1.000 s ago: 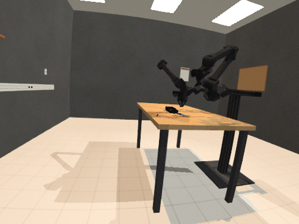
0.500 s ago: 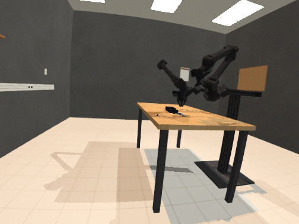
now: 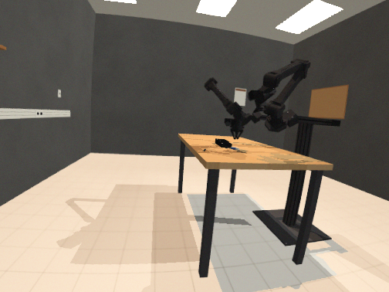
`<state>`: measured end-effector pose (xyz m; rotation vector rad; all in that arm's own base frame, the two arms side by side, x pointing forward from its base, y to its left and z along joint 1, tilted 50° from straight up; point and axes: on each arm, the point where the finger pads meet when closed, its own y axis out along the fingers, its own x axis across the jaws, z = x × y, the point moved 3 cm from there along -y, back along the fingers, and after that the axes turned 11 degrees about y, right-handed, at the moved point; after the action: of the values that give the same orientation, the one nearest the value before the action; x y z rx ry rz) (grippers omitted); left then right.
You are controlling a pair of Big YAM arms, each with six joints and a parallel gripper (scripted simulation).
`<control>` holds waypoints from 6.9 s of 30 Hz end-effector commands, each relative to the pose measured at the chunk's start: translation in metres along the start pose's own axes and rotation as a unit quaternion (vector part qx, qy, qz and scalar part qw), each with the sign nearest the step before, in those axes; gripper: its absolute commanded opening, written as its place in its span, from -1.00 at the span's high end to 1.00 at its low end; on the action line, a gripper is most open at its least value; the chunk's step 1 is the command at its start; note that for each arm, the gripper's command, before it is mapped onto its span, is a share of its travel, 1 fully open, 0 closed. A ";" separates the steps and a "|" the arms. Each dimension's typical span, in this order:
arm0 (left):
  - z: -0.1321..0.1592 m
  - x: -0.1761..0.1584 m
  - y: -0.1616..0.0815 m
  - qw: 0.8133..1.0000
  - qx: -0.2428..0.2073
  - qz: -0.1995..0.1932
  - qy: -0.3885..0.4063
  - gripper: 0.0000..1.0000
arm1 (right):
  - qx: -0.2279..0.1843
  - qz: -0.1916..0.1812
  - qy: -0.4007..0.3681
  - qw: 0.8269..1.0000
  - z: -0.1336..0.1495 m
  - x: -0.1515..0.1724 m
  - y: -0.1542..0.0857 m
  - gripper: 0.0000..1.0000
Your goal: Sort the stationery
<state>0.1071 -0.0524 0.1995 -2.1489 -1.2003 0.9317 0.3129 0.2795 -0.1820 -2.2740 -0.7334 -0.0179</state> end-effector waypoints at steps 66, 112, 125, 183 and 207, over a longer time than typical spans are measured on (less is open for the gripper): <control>0.002 -0.001 0.000 1.000 0.000 0.000 -0.015 -1.00 | -0.001 0.003 0.000 1.000 -0.002 -0.003 0.080 0.26; 0.002 -0.001 0.000 1.000 0.000 0.000 -0.015 -1.00 | 0.009 -0.015 0.006 1.000 0.004 0.010 0.017 0.64; 0.002 -0.001 0.000 1.000 0.000 0.000 -0.015 -1.00 | 0.011 -0.019 0.011 1.000 0.007 0.016 -0.006 0.64; 0.002 -0.001 0.000 1.000 0.000 0.000 -0.015 -1.00 | 0.007 -0.012 0.002 1.000 0.012 0.010 0.000 0.64; 0.002 -0.001 0.000 1.000 0.000 0.000 -0.015 -1.00 | 0.005 -0.010 -0.001 1.000 0.014 0.007 0.002 0.64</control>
<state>0.1071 -0.0524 0.1995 -2.1489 -1.2003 0.9317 0.3194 0.2717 -0.1898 -2.2766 -0.7309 -0.0160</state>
